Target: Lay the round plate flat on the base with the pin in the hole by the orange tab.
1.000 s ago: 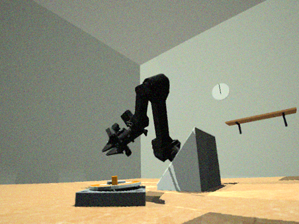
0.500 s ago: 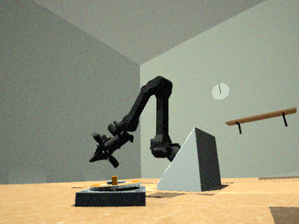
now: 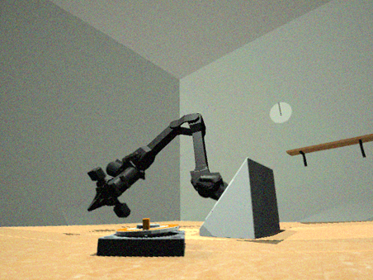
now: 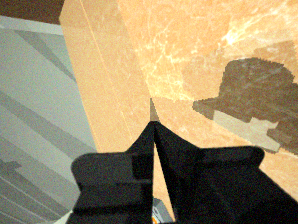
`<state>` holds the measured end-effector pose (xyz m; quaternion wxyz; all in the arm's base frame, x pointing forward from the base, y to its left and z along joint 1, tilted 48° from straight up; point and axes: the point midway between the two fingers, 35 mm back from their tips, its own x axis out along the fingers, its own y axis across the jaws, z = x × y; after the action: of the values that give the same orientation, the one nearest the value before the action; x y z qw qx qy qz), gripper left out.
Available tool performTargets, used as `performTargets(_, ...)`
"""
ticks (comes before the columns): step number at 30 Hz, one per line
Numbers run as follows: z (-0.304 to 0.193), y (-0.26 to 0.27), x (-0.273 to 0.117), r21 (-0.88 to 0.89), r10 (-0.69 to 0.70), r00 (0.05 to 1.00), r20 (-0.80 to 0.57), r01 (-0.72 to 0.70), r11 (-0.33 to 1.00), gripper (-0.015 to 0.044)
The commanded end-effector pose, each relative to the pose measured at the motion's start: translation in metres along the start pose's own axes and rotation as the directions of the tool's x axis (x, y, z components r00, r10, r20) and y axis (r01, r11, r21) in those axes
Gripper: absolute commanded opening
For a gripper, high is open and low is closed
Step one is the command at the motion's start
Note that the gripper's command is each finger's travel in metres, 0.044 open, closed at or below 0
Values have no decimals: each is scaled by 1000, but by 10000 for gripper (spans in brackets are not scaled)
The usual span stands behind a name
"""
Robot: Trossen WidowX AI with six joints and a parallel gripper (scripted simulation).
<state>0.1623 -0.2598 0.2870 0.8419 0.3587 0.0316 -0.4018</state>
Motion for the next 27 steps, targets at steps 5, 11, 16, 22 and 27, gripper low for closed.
performTargets(5, -51, 37, 45, -107, -33, 974, -224, 9, 994, 0)
performTargets(11, -116, 59, 69, -187, -91, 901, -425, 11, 982, 0)
performTargets(16, -158, 67, 80, -288, -205, 832, -516, 57, 956, 0)
performTargets(22, -242, 80, 81, -546, -441, 685, -580, 75, 834, 0)
performTargets(27, -285, 79, 77, -736, -608, 617, -501, 66, 674, 0)
